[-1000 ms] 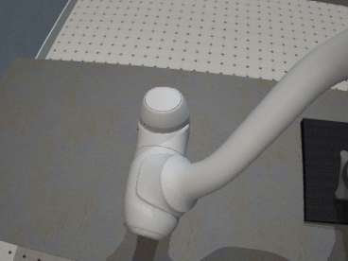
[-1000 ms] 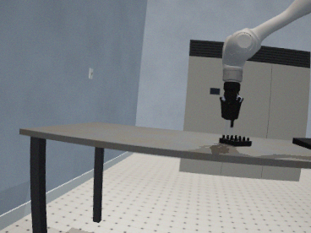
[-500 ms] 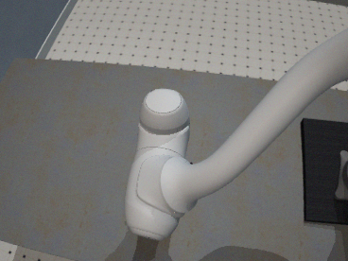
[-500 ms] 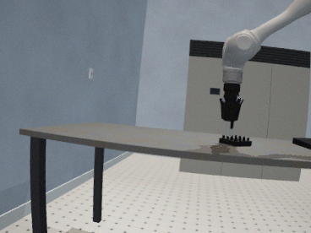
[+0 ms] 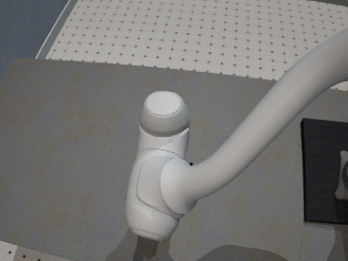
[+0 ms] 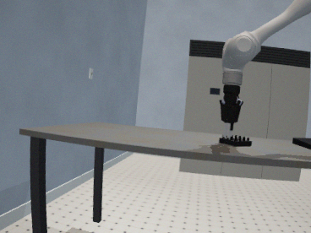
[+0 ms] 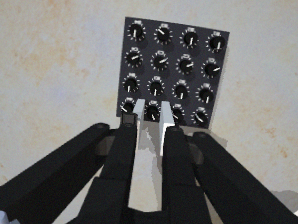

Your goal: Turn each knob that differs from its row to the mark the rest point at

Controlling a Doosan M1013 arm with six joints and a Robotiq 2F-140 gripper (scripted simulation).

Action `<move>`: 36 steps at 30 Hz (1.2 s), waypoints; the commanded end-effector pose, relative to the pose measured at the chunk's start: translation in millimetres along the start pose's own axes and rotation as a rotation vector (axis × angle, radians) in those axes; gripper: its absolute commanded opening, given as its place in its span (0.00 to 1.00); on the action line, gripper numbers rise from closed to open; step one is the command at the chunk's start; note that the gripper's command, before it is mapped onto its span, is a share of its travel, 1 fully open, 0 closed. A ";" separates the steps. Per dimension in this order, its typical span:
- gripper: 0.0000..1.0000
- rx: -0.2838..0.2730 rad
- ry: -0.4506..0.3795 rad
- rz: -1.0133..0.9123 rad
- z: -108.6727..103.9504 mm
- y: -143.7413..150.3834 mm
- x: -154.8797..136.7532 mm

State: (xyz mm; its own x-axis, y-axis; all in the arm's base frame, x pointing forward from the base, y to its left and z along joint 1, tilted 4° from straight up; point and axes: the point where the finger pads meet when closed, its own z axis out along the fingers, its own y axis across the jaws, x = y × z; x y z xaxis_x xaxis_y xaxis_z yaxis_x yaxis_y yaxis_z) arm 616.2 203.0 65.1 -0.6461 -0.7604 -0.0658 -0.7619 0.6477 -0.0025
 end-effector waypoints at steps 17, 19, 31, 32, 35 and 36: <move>0.12 0.000 0.000 0.000 0.2 0.0 0.0; 0.12 0.000 0.000 0.000 0.2 0.0 0.0; 0.12 0.000 0.000 0.000 0.2 0.0 0.0; 0.12 0.000 0.000 0.000 0.2 0.0 0.0; 0.12 0.000 0.000 0.000 0.2 0.0 0.0; 0.05 0.000 0.000 0.000 0.2 0.0 0.0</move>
